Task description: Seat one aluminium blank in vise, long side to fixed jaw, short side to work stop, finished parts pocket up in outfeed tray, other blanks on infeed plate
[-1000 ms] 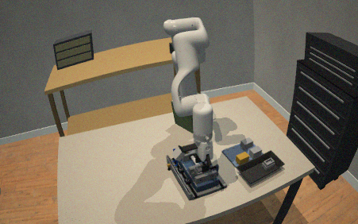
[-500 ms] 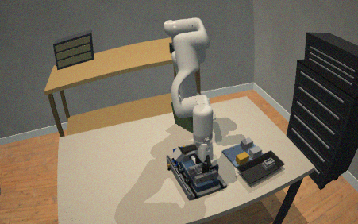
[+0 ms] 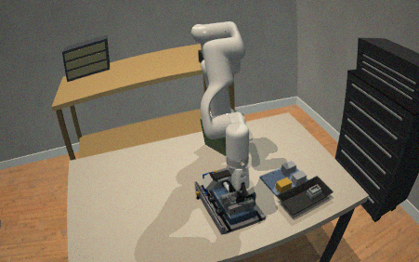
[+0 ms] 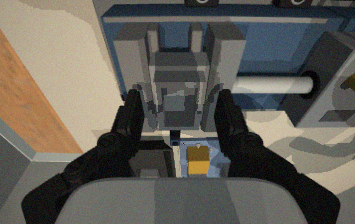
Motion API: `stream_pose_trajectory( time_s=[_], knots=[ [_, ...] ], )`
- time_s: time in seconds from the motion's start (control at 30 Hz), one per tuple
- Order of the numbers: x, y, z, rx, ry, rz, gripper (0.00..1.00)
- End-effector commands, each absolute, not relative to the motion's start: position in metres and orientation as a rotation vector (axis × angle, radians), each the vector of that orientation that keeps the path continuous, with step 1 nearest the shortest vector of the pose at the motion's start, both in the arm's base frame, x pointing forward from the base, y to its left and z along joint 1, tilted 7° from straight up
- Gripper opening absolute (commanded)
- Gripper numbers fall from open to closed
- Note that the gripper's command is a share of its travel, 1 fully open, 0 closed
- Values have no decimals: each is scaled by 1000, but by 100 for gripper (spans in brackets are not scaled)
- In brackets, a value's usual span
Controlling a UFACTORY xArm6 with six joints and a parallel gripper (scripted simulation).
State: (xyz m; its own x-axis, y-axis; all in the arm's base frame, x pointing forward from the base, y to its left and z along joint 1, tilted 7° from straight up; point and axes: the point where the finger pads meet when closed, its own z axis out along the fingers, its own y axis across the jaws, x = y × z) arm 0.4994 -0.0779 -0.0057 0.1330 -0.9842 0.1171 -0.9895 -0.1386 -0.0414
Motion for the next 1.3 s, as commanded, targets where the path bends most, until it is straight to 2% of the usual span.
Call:
stream_pose_trajectory(
  time_s=[0.0,0.83,0.87,1.27],
  knots=[
    [501,-78,-5,2331,-2032,185,69],
    [501,-78,-6,2331,-2032,185,69],
    [501,-78,-6,2331,-2032,185,0],
    [501,-78,-6,2331,-2032,185,0]
  ],
)
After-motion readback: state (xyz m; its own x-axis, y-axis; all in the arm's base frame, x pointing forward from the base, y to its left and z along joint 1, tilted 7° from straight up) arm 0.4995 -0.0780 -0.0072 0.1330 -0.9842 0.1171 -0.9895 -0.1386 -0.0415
